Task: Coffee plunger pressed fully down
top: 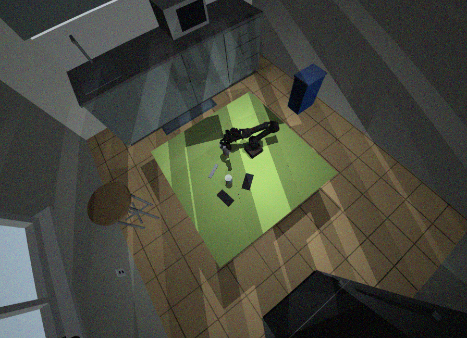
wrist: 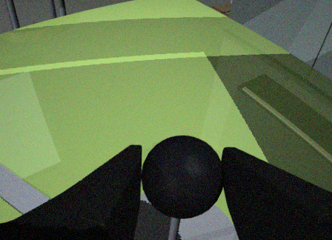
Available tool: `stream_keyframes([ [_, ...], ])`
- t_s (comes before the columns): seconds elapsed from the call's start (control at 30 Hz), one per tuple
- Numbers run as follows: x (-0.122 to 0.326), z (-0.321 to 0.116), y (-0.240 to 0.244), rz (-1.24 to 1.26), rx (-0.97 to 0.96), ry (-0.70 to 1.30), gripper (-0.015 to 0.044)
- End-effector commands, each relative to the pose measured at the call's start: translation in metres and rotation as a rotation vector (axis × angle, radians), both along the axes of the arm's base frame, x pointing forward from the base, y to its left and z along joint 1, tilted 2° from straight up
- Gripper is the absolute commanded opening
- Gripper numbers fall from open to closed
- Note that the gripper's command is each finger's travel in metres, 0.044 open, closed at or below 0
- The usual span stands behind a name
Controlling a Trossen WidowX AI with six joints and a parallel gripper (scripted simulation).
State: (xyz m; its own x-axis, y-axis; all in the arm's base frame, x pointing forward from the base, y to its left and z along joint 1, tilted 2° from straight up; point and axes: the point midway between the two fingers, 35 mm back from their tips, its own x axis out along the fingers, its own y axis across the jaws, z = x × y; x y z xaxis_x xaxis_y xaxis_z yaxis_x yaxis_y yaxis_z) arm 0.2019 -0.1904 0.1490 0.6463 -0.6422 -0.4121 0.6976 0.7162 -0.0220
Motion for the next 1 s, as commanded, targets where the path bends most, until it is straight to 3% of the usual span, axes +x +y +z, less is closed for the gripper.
stream_keyframes([
  [0.0,-0.0023,-0.0228,0.0015,0.002,0.045,0.059,0.0118],
  [0.97,0.0051,-0.0201,-0.0057,0.002,0.045,0.058,0.0118],
])
